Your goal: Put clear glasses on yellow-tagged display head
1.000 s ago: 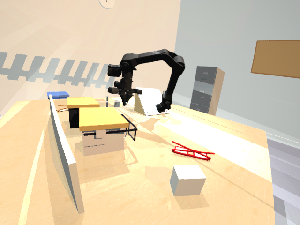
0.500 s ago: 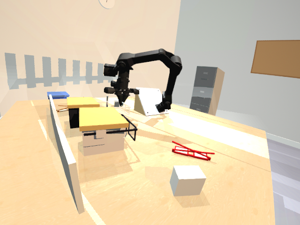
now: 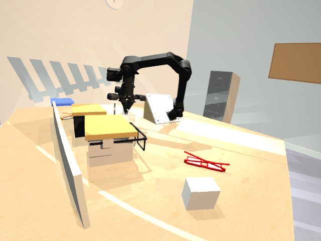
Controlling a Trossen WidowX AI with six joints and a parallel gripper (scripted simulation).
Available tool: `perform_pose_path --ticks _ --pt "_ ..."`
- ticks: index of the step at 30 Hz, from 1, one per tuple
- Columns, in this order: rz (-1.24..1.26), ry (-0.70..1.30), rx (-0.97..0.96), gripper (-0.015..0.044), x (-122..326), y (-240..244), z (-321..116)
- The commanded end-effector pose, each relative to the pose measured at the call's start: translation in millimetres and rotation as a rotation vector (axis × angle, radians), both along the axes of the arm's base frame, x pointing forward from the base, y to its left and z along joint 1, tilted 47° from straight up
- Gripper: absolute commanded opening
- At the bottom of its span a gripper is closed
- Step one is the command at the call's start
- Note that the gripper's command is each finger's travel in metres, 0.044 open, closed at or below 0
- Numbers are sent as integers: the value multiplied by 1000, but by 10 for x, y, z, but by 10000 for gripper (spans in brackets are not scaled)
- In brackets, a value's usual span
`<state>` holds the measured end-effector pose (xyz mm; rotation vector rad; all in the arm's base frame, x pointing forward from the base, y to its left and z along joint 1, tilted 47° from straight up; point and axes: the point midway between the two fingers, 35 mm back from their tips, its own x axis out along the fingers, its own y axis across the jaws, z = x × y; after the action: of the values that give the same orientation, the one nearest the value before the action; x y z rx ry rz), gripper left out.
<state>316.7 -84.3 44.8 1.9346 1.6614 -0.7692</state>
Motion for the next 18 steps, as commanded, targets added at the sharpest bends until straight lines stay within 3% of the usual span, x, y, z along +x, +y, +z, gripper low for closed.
perform_pose_path --ticks 1,18 --pt "-5 -7 -2 0 77 -18 23" --pt "-5 -8 -2 0 307 -46 18"
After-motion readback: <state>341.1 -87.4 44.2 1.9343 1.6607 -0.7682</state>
